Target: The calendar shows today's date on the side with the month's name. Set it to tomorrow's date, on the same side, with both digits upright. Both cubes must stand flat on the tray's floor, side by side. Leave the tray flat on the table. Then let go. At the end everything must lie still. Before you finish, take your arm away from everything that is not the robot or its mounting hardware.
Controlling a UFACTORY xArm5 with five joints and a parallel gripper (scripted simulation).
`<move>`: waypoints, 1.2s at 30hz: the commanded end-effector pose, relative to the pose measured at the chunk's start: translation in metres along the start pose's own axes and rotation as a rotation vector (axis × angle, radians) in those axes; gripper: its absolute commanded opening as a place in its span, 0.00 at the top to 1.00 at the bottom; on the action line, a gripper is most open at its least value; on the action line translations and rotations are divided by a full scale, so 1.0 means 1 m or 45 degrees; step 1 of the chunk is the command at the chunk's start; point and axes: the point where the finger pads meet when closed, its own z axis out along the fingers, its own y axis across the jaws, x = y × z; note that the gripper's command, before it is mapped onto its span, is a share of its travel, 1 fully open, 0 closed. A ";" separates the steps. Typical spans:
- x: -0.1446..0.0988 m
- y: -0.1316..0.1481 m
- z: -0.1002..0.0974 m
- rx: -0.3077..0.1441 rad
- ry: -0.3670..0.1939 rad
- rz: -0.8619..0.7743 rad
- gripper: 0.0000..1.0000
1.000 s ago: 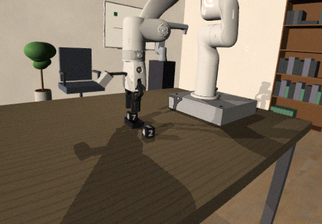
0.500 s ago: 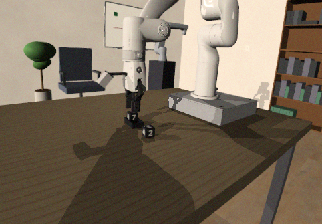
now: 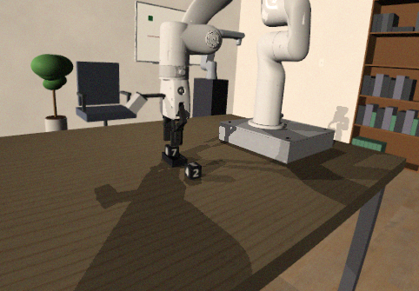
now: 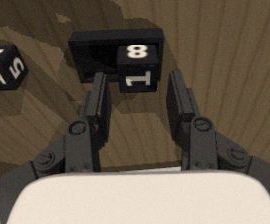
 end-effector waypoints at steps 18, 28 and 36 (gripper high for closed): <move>0.001 0.000 0.002 0.000 0.004 0.000 0.53; 0.001 0.000 0.014 0.000 0.004 0.000 0.53; 0.001 0.000 0.024 0.000 0.004 0.000 0.53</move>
